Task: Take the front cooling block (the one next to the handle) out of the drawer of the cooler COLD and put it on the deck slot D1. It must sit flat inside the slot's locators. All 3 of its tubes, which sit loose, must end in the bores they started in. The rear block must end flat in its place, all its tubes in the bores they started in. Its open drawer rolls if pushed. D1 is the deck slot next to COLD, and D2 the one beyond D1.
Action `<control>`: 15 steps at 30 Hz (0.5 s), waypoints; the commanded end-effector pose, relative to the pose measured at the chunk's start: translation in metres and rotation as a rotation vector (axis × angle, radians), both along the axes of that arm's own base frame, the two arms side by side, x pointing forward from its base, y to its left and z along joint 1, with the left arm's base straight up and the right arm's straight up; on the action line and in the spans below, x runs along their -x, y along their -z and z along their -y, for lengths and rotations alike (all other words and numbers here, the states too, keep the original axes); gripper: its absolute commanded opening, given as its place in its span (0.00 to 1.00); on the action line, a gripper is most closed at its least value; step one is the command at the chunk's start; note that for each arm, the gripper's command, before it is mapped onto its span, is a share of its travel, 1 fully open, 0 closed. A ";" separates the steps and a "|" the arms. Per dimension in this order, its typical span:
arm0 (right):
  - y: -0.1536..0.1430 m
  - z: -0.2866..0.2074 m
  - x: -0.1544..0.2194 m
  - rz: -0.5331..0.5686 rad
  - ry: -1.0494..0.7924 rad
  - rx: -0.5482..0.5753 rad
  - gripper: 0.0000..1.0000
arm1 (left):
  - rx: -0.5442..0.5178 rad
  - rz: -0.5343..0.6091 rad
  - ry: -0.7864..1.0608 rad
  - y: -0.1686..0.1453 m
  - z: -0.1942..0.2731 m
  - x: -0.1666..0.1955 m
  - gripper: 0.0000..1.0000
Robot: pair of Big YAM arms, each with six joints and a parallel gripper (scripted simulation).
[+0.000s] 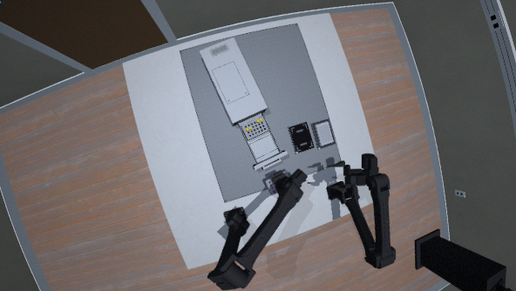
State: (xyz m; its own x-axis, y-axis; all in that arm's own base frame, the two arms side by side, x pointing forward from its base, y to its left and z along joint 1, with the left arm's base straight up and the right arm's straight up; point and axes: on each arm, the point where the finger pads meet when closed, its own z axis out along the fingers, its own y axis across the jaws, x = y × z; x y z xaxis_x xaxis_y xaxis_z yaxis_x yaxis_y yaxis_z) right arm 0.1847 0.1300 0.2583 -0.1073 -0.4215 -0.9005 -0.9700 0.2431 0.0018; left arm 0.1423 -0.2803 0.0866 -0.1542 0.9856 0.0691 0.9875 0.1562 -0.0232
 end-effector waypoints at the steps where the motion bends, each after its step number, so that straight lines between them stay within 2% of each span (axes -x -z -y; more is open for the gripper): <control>1: -0.005 0.015 0.024 0.026 0.032 -0.004 1.00 | 0.096 0.059 -0.018 -0.004 0.072 -0.018 0.84; 4: -0.010 0.016 0.020 0.017 0.039 -0.010 1.00 | 0.072 0.048 -0.012 0.015 0.067 -0.014 0.84; 15: -0.010 0.016 0.020 0.017 0.039 -0.010 1.00 | 0.074 0.046 -0.010 0.037 0.065 -0.017 0.84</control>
